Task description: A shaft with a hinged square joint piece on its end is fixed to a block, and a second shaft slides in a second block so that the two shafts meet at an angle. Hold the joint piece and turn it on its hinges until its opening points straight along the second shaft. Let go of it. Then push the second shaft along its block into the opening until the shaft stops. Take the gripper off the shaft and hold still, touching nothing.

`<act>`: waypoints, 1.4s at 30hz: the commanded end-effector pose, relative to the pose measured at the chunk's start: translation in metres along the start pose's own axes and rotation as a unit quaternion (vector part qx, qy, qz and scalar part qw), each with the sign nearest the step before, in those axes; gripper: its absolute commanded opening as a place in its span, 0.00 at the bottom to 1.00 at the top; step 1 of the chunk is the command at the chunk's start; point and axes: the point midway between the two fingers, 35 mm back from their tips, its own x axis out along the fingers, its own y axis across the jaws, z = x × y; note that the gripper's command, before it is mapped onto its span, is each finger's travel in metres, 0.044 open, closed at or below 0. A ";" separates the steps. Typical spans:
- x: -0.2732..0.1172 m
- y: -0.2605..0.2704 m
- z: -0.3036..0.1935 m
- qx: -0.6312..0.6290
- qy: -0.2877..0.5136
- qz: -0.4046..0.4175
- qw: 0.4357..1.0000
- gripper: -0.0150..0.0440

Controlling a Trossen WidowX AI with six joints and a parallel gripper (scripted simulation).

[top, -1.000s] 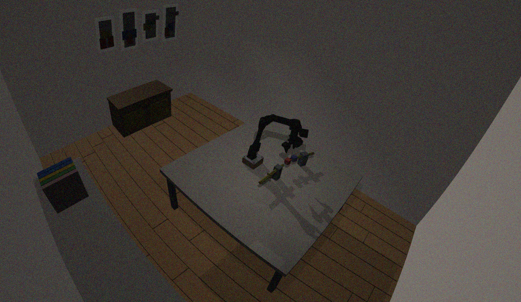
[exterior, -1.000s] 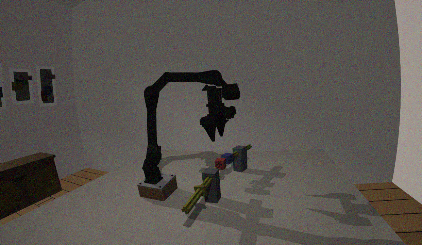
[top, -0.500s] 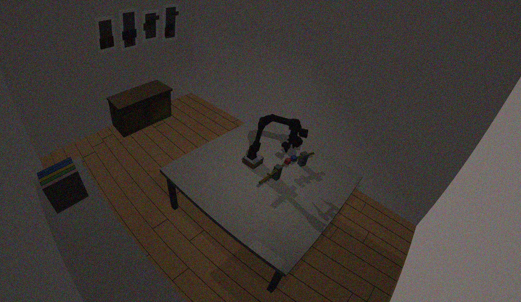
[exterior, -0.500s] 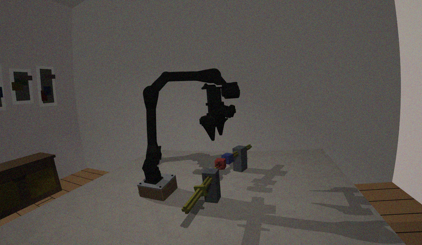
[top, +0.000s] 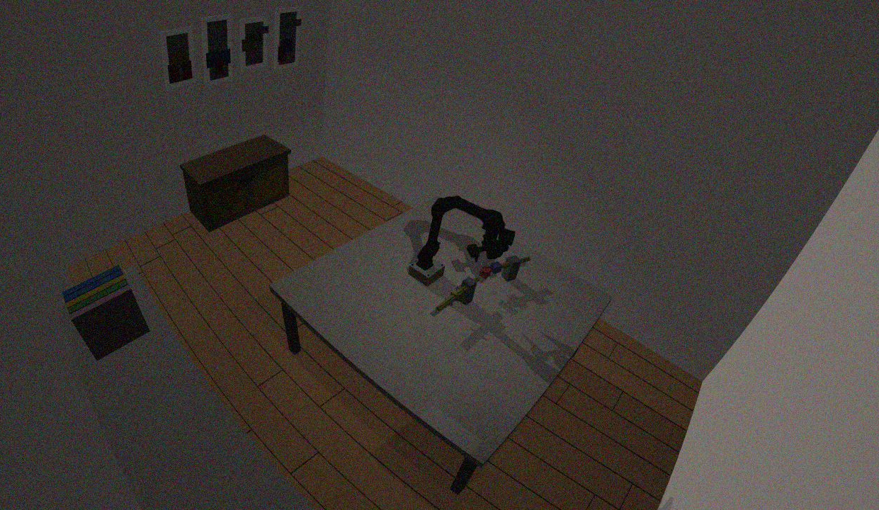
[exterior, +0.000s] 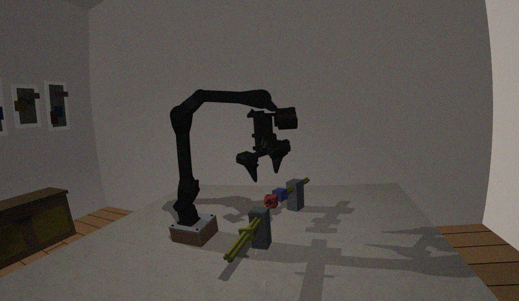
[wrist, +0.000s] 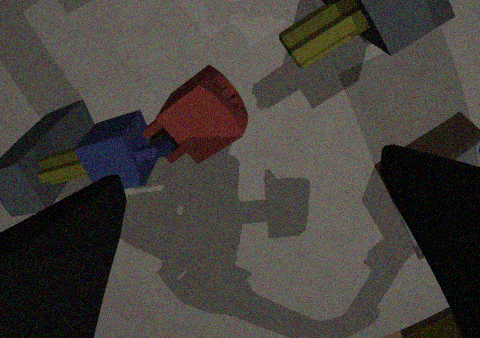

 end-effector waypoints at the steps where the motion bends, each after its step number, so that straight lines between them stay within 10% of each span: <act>1: 0.003 -0.007 0.005 0.070 0.017 0.020 0.997 1.00; 27: 0.023 -0.052 0.032 0.463 0.130 0.115 0.869 1.00; 42: 0.022 -0.063 0.045 0.425 0.107 0.121 0.891 1.00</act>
